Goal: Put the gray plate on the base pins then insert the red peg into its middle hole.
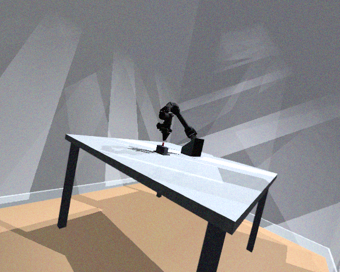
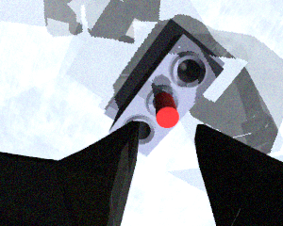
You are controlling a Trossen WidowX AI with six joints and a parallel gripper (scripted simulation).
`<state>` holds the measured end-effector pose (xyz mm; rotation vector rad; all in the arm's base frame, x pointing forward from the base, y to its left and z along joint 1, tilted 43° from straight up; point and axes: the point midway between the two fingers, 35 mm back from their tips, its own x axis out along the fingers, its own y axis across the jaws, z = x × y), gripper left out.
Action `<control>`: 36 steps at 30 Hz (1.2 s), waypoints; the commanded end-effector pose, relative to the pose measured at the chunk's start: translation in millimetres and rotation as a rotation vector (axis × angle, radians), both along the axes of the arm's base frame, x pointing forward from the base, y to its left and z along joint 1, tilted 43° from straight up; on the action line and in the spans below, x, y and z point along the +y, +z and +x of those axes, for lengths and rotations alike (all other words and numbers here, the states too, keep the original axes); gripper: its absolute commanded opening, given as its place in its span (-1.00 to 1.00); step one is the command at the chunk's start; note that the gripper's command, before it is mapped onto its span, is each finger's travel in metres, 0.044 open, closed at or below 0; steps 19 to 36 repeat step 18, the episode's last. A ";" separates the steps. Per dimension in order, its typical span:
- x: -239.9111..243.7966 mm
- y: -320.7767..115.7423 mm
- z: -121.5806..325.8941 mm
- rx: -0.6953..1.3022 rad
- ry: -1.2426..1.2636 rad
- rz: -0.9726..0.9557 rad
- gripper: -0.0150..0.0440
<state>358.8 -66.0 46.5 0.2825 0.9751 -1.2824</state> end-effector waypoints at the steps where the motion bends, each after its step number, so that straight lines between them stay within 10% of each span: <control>1: 1.9 2.3 0.2 -0.003 -0.003 -0.003 0.02; 36: 13.4 11.2 -0.5 -0.002 -0.003 -0.002 0.02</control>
